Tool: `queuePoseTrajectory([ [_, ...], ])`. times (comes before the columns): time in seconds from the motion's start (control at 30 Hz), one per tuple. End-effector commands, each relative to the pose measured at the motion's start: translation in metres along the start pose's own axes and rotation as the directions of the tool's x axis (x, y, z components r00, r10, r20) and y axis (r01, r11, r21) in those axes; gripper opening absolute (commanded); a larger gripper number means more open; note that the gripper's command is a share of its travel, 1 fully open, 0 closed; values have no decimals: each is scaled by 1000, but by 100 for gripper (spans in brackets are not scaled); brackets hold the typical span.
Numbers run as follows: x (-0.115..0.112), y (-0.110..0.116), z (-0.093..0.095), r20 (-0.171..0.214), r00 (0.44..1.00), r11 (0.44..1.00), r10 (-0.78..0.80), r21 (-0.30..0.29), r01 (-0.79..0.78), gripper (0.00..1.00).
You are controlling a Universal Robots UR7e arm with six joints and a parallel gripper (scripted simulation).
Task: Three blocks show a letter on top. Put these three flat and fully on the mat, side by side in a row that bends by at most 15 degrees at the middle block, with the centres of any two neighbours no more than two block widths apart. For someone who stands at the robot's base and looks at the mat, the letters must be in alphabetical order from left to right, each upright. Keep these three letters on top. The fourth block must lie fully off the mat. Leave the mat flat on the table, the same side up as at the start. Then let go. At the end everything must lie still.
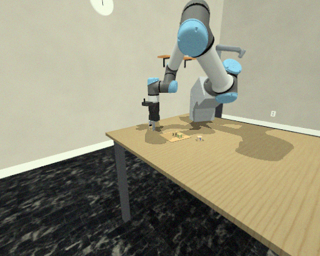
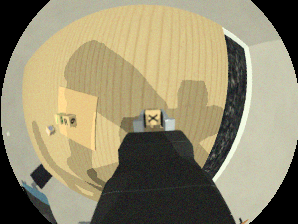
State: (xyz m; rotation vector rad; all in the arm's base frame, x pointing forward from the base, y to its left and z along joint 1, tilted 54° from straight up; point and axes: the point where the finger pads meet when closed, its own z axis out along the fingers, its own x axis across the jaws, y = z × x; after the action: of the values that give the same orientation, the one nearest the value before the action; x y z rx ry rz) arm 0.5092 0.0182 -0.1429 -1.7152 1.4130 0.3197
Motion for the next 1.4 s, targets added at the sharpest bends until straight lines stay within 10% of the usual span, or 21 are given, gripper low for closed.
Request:
queuePoseTrajectory([
  [0.0, 0, -1, 1, 0, 1000, 1000, -1, 0, 1, 49],
  [0.37, 0, 0, -11, -1, 1000, 1000, 1, 1, -1, 49],
  [1.03, 2, -2, -97, -4, 1000, 1000, -3, 2, 3, 49],
  [1.37, 1, -1, -101, -2, 1000, 1000, -1, 1, 1, 49],
])
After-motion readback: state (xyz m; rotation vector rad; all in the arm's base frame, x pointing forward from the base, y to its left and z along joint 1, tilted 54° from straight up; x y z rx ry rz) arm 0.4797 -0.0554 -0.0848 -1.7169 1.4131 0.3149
